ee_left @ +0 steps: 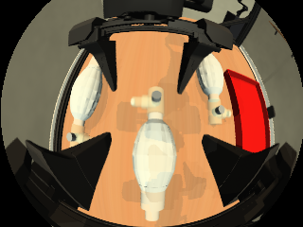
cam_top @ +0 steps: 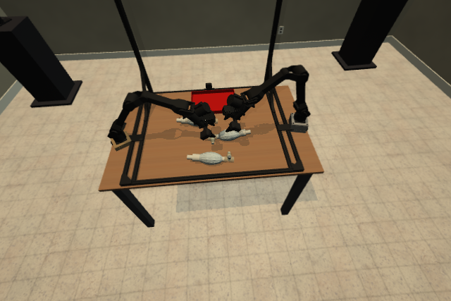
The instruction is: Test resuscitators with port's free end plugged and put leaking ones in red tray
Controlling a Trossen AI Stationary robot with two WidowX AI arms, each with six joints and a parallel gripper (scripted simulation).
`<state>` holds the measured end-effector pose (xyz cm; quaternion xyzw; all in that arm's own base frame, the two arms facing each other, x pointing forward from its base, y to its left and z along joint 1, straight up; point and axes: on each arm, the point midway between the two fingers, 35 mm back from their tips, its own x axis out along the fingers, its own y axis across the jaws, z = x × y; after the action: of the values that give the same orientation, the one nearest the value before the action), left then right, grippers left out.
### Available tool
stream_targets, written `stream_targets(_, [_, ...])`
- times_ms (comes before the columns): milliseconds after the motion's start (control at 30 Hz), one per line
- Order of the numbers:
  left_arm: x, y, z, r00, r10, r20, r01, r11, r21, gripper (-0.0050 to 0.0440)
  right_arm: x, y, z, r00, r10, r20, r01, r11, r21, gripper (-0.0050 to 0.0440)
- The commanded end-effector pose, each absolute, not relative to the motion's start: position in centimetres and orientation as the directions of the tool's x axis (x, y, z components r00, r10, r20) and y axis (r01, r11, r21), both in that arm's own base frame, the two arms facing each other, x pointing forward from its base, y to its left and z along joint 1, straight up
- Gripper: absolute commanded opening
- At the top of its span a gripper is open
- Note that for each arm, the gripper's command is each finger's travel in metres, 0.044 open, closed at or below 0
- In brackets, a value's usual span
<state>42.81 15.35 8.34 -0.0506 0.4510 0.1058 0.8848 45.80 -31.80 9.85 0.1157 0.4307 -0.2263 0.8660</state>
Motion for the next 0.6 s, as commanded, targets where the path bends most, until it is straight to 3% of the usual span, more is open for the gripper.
stream_targets(0, [42.5,15.2,2.3,0.553,0.134,-0.823,-0.232,0.973,0.002,0.0440,45.6,-31.7,5.0,0.516,-0.285,-0.808,0.491,0.871,0.006,0.0409])
stream_targets(500, [42.5,15.2,2.3,0.553,0.134,-0.823,-0.232,0.973,0.002,0.0440,45.6,-31.7,5.0,0.516,-0.285,-0.808,0.491,0.871,0.006,0.0409])
stream_targets(533, [42.6,15.2,-1.7,0.552,0.133,-0.823,-0.231,0.973,0.002,0.0440,45.6,-31.7,0.1,0.530,-0.287,-0.798,0.484,0.875,0.006,0.0409])
stream_targets(567, [42.6,15.2,-1.7,0.552,0.133,-0.823,-0.231,0.973,0.002,0.0440,45.6,-31.7,0.1,0.530,-0.287,-0.798,0.484,0.875,0.006,0.0409])
